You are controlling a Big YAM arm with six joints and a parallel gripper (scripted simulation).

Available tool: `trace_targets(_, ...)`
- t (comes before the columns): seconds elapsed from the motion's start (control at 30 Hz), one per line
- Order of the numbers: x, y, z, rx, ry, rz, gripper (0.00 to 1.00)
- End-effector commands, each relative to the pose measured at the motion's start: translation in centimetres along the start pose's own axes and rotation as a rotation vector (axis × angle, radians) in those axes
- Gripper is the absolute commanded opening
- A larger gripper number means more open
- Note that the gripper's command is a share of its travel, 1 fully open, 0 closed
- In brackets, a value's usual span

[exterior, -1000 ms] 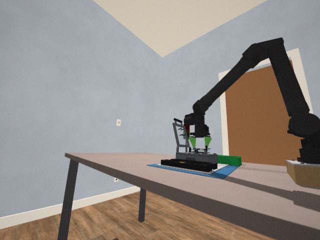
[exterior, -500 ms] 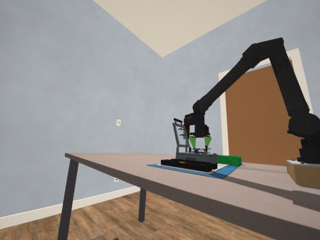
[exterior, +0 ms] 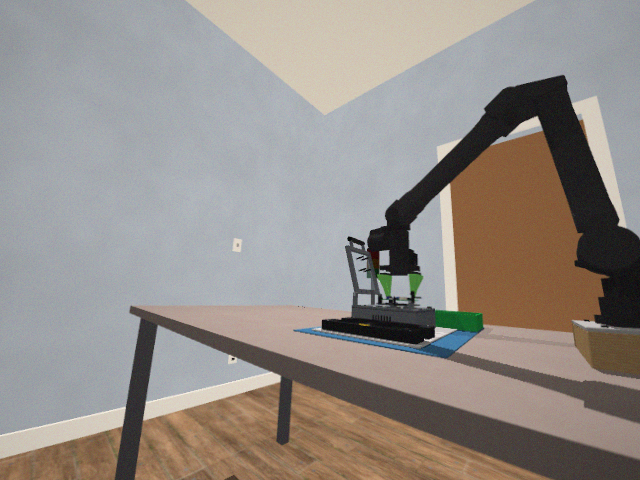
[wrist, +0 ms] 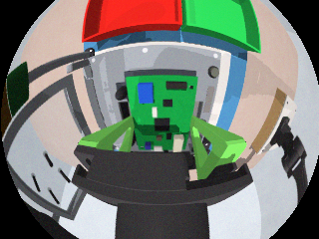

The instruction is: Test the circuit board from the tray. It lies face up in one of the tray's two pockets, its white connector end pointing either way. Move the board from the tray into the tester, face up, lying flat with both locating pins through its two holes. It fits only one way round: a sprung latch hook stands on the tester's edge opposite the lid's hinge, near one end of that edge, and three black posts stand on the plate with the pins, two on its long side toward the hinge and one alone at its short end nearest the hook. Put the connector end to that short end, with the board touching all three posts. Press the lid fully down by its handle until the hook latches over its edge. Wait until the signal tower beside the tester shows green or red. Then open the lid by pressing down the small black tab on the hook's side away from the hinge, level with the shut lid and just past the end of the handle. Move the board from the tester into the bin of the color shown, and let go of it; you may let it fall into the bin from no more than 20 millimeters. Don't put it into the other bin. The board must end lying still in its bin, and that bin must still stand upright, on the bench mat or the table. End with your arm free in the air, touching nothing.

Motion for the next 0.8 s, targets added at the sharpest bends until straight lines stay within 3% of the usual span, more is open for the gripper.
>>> trace_targets(0.0, 0.68, 1.56, -0.90, -0.008, -0.007, -0.040, 0.72)
trace_targets(0.77, 0.63, 1.75, -0.92, -0.008, -0.007, -0.041, 0.72)
Point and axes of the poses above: the point where the finger pads meet when closed, its own x axis back along the fingers, its own y axis across the jaws, z = x × y, the point moved 1 cm from there along x, back along the fingers, and after that the axes turned 3 degrees about x, right-handed, at the moved point
